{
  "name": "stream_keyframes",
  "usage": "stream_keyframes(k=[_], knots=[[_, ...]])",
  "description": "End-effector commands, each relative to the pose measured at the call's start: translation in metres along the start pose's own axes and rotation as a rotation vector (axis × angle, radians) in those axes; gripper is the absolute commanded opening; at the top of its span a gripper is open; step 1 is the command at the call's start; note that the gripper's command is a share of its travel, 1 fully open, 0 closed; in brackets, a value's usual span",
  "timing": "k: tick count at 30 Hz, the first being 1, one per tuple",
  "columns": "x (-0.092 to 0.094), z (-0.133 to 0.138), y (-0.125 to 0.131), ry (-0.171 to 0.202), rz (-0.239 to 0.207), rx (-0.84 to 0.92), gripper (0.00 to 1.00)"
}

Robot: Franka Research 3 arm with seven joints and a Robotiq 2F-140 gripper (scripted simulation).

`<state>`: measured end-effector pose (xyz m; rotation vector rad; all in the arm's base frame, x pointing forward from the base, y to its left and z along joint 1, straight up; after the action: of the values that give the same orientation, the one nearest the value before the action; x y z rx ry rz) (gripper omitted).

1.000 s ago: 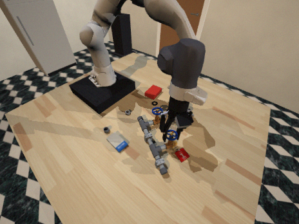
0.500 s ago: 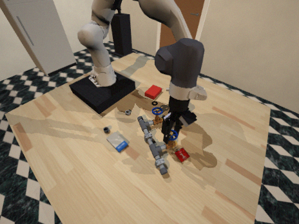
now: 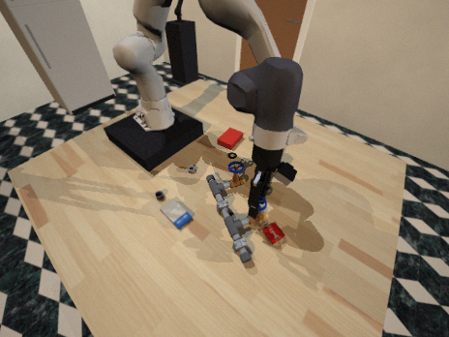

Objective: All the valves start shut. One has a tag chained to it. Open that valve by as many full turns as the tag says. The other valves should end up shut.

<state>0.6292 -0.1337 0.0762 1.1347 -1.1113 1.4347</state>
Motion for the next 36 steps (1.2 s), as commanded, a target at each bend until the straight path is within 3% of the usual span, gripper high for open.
stream_keyframes(k=[1,11,31,32,36], knots=[[-0.0009,0.0011,0.0007,-0.026,0.021,0.277,0.10],[-0.0010,0.0023,0.0010,-0.050,0.041,0.540,0.10],[-0.0010,0.0023,0.0010,-0.050,0.041,0.540,0.10],[-0.0010,0.0023,0.0010,-0.050,0.041,0.540,1.00],[-0.0010,0.0023,0.0010,-0.050,0.041,0.540,1.00]])
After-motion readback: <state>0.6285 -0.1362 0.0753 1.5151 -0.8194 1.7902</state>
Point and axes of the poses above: the point where the finger pads meet when closed, its own x axis back along the fingers, its own z axis across the jaws, y = z × x, the point moved 4 cm from there along x, back along the fingers
